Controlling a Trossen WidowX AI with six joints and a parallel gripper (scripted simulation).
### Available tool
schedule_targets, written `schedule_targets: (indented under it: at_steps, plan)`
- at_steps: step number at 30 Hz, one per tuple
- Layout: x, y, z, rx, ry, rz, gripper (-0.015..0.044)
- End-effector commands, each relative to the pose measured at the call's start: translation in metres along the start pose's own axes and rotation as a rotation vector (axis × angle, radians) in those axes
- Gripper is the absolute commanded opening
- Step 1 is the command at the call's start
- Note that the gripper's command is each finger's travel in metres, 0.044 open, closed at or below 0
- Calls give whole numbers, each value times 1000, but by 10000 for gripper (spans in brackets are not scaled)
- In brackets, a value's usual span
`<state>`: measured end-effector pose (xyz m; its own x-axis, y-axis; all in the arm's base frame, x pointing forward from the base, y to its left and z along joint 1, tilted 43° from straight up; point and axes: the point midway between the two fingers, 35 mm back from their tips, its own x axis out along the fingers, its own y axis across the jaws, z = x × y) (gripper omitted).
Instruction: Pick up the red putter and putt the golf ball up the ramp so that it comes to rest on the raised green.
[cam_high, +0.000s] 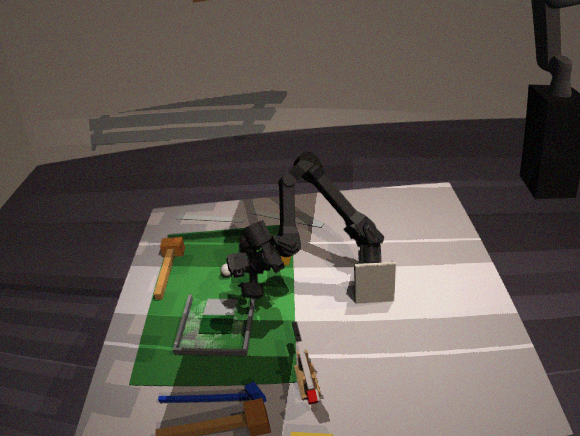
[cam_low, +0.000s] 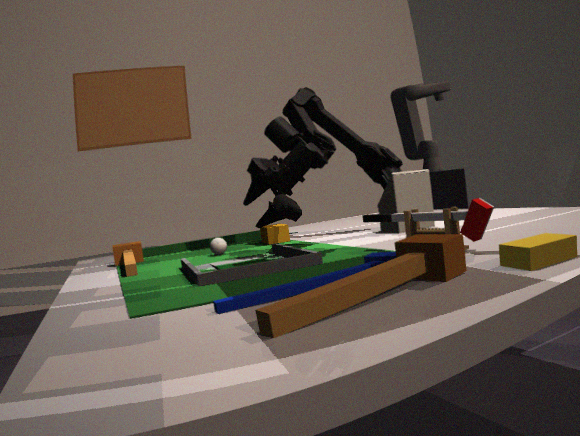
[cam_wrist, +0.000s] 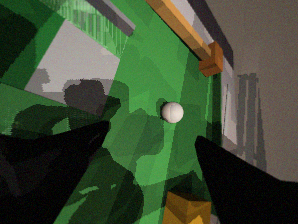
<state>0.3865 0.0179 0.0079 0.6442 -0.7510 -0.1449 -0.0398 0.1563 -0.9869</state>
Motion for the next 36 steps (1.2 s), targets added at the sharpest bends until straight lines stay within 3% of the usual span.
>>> schedule_targets:
  at_steps: [1, 8, 14, 28, 36]
  plan:
    - [-1, 2, 2, -10, -8, 7, 426]
    - [-47, 81, 48, -400, -264, 316, 440]
    - [-107, 139, 44, -735, -388, 622, 440]
    - [-211, 165, -28, -1238, -315, 1126, 440]
    - [-215, 165, -30, -1253, -306, 1142, 440]
